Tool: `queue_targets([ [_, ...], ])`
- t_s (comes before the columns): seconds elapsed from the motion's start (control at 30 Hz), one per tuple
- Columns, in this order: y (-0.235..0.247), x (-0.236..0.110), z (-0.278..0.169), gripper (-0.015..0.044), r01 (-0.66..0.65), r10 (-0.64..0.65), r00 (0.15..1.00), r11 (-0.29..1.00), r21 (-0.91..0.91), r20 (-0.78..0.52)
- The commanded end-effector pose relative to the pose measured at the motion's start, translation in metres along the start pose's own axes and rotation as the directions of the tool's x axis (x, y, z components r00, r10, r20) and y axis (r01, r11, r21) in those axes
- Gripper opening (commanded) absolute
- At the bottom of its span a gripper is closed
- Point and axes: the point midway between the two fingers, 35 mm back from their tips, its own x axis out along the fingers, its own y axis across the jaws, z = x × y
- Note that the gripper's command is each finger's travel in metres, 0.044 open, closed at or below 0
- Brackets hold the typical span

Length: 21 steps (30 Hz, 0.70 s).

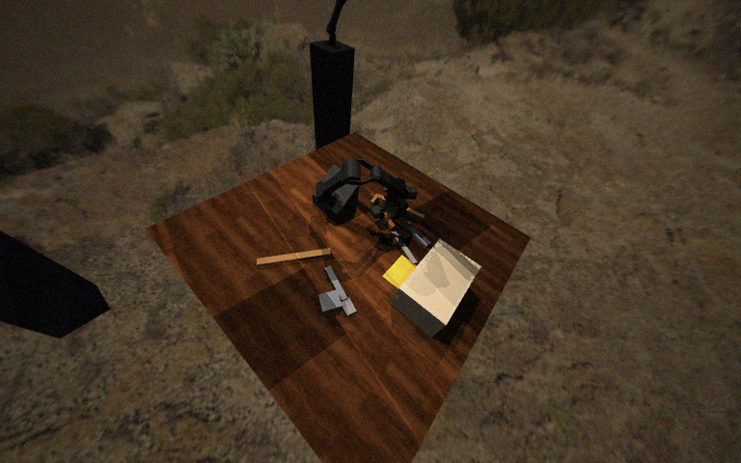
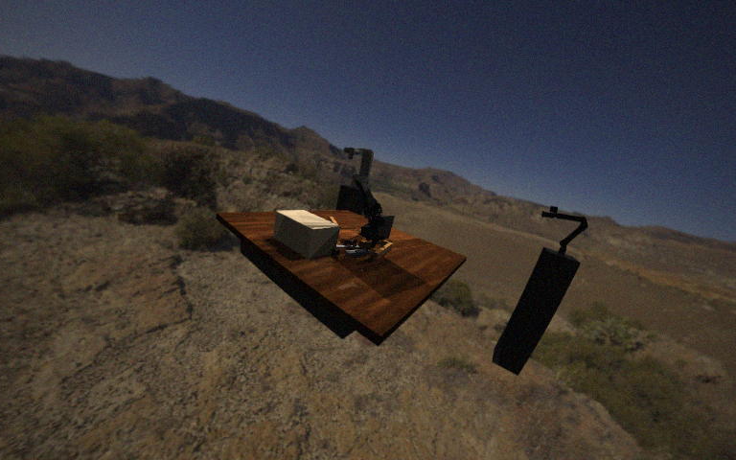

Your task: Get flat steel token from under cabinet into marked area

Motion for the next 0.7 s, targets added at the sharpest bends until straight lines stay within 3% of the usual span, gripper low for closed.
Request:
queue_targets([
  [0.0,-0.0009,0.0021,-0.0017,0.0270,0.002,-0.002,1.000,1.000,-0.003,0.000],
  [0.23,-0.0019,0.0047,-0.0046,0.0270,0.002,-0.002,1.000,1.000,-0.005,0.000],
  [0.37,0.0007,0.0020,-0.0014,0.0165,-0.005,0.005,1.000,1.000,0.002,0.003],
  [0.67,0.0007,0.0020,-0.0014,0.0105,-0.005,0.005,1.000,1.000,0.002,0.003],
])
